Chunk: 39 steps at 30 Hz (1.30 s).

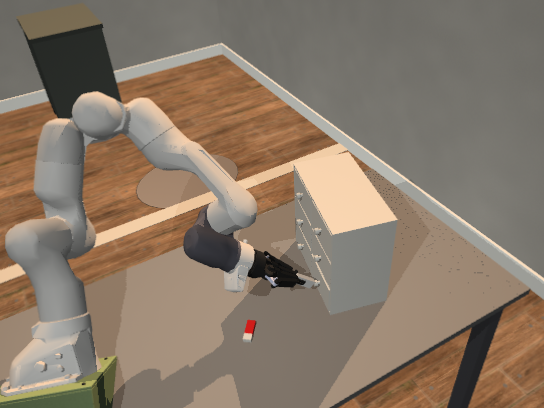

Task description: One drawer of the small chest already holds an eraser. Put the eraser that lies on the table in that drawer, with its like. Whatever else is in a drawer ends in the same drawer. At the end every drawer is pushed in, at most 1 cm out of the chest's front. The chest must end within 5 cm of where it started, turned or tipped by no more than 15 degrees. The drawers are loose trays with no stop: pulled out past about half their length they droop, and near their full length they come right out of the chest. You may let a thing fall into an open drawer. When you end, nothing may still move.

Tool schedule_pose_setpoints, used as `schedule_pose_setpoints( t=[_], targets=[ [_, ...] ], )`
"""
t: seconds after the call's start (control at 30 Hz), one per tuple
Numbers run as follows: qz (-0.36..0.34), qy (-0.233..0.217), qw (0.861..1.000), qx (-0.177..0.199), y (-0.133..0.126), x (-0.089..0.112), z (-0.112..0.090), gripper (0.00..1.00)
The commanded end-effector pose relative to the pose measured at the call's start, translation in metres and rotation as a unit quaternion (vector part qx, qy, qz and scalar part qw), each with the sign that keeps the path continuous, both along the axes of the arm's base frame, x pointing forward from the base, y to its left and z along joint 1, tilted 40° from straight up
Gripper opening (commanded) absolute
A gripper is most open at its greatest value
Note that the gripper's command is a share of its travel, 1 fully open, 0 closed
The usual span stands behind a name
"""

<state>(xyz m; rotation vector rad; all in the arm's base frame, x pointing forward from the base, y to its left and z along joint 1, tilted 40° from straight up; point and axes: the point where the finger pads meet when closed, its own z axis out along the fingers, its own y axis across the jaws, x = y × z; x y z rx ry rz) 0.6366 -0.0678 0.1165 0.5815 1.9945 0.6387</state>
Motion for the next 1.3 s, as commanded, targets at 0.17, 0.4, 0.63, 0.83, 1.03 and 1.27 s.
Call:
schedule_pose_setpoints(
  t=[0.17, 0.4, 0.63, 0.83, 1.03, 1.27],
  targets=[
    [0.001, 0.001, 1.000, 0.002, 0.004, -0.006, -0.001, 0.00],
    [0.001, 0.001, 1.000, 0.002, 0.011, -0.033, -0.003, 0.00],
    [0.001, 0.001, 1.000, 0.002, 0.014, -0.047, -0.004, 0.00],
    [0.001, 0.001, 1.000, 0.002, 0.009, -0.056, 0.004, 0.00],
    [0.001, 0.001, 1.000, 0.002, -0.005, -0.078, 0.025, 0.00],
    [0.001, 0.001, 1.000, 0.002, -0.028, -0.113, 0.059, 0.00]
  ],
)
